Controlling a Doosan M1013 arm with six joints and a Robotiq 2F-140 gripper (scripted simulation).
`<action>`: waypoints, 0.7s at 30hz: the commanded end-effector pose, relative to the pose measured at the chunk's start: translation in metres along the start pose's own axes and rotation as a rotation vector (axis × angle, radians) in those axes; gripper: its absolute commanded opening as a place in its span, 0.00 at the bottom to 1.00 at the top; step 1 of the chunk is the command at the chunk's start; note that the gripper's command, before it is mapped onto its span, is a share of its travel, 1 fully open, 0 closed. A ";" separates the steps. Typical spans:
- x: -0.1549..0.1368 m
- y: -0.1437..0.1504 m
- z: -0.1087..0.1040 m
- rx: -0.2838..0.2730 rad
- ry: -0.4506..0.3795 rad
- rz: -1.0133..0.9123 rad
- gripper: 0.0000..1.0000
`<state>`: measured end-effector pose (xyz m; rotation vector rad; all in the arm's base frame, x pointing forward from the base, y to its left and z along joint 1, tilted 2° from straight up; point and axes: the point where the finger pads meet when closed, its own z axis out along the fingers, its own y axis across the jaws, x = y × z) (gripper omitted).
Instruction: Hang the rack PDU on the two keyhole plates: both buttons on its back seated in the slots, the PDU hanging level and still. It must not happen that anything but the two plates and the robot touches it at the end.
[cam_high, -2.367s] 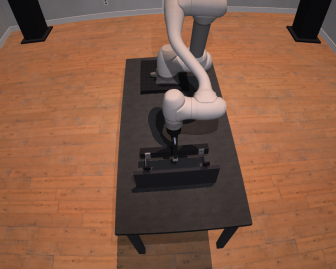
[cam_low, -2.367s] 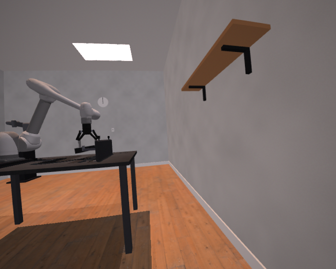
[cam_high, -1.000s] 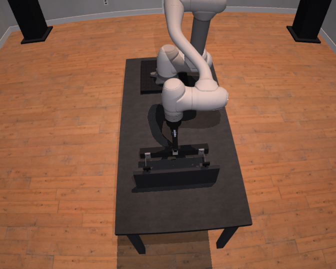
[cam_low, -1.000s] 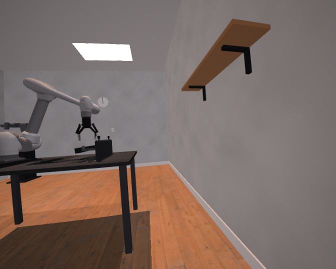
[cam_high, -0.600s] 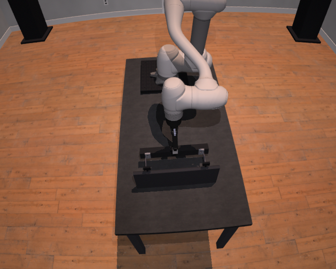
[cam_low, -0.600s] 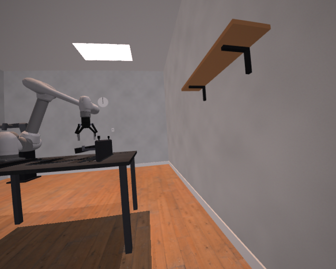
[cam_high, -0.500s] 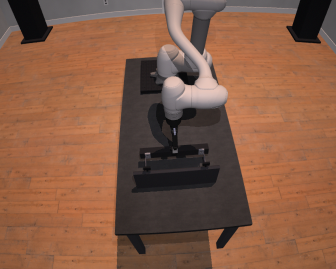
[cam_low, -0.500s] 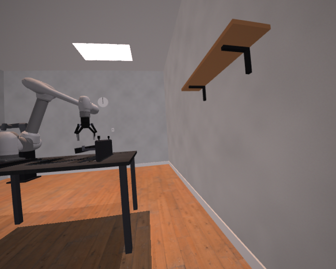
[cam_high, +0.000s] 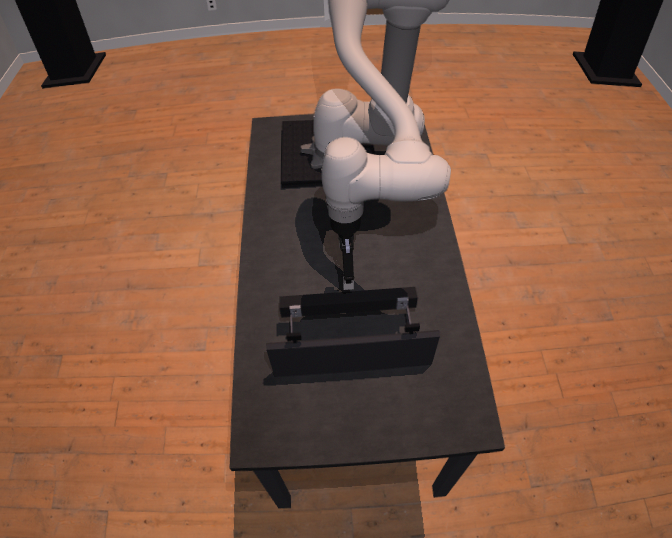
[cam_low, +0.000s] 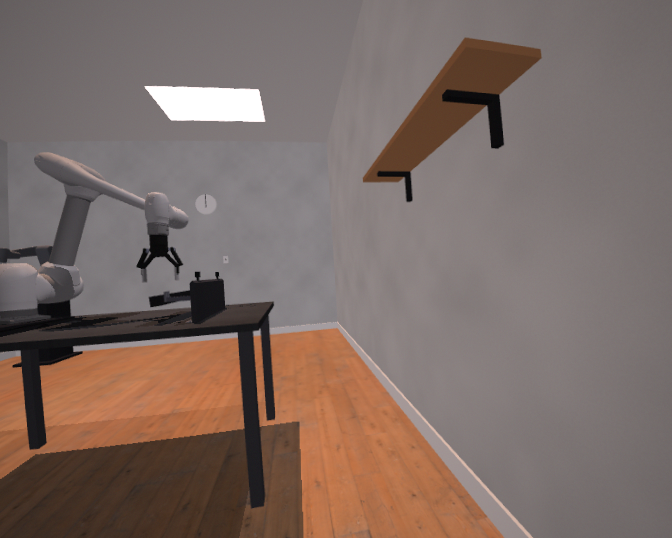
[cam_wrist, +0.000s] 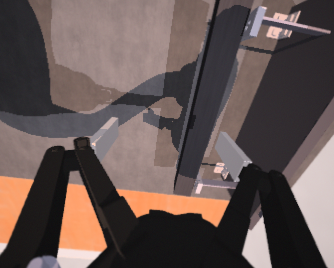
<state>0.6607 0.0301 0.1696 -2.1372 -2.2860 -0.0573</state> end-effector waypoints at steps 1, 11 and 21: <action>0.000 -0.013 0.000 0.000 0.000 0.000 1.00; 0.000 -0.053 0.000 0.000 0.000 0.000 1.00; 0.000 -0.064 0.000 0.000 0.000 0.000 1.00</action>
